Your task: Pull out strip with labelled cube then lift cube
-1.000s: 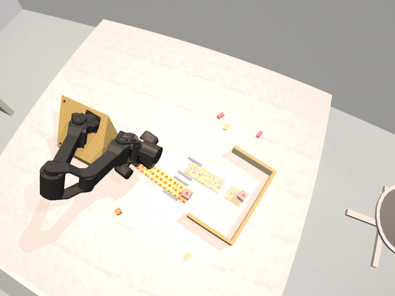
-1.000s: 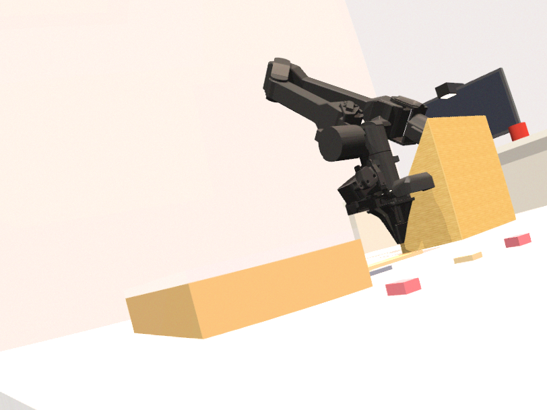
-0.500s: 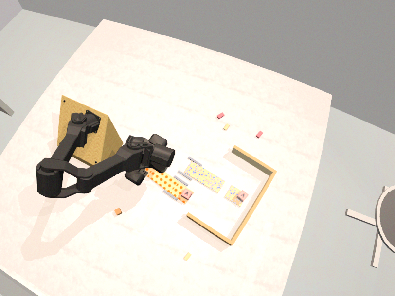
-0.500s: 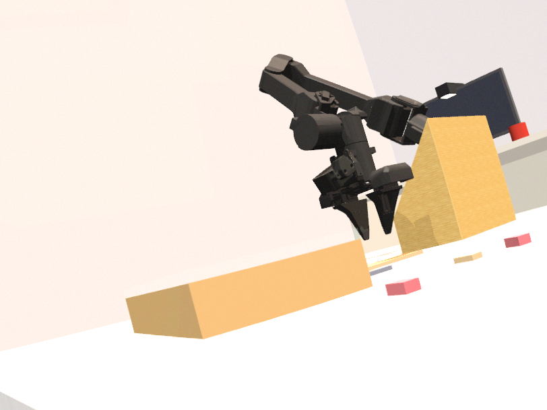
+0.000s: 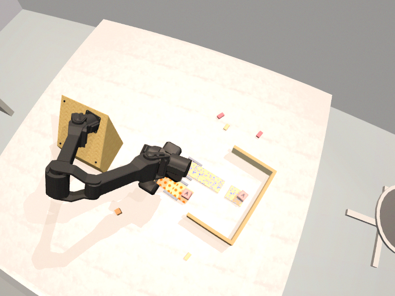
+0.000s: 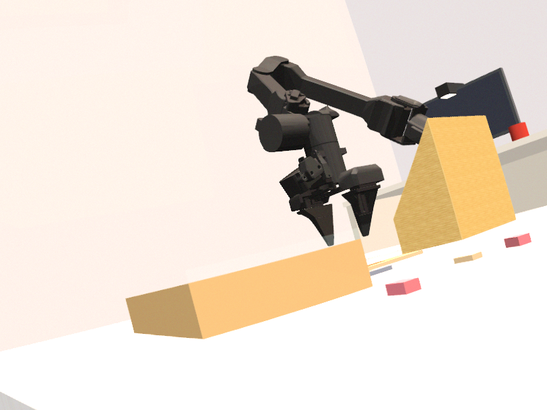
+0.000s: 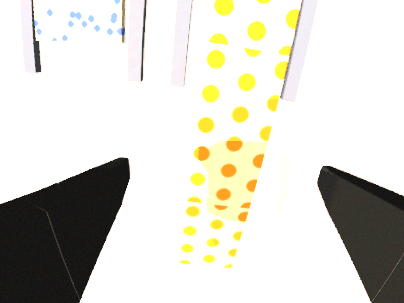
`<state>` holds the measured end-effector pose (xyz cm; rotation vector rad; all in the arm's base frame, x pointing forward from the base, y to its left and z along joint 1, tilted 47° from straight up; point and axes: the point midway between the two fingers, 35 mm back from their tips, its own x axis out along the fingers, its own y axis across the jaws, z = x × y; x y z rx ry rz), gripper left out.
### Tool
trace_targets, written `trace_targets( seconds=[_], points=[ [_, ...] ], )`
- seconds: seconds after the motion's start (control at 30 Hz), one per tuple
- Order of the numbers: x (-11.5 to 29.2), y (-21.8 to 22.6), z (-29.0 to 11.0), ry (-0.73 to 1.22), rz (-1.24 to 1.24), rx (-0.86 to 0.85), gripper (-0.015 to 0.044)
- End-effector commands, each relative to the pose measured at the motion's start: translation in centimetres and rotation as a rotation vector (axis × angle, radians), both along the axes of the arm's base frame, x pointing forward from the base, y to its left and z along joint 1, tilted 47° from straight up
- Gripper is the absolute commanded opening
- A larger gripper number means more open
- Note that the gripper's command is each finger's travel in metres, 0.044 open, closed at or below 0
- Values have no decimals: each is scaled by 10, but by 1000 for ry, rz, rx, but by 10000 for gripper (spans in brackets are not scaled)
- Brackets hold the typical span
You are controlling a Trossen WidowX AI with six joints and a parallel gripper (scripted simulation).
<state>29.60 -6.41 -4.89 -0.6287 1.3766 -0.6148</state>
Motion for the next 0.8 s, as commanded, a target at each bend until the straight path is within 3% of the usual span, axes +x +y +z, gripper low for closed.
trace_targets(
  seconds=[0.0,0.77],
  points=[
    [14,1,4,0,4,-3,440],
    [104,7,27,-5,4,-2,440]
  ],
)
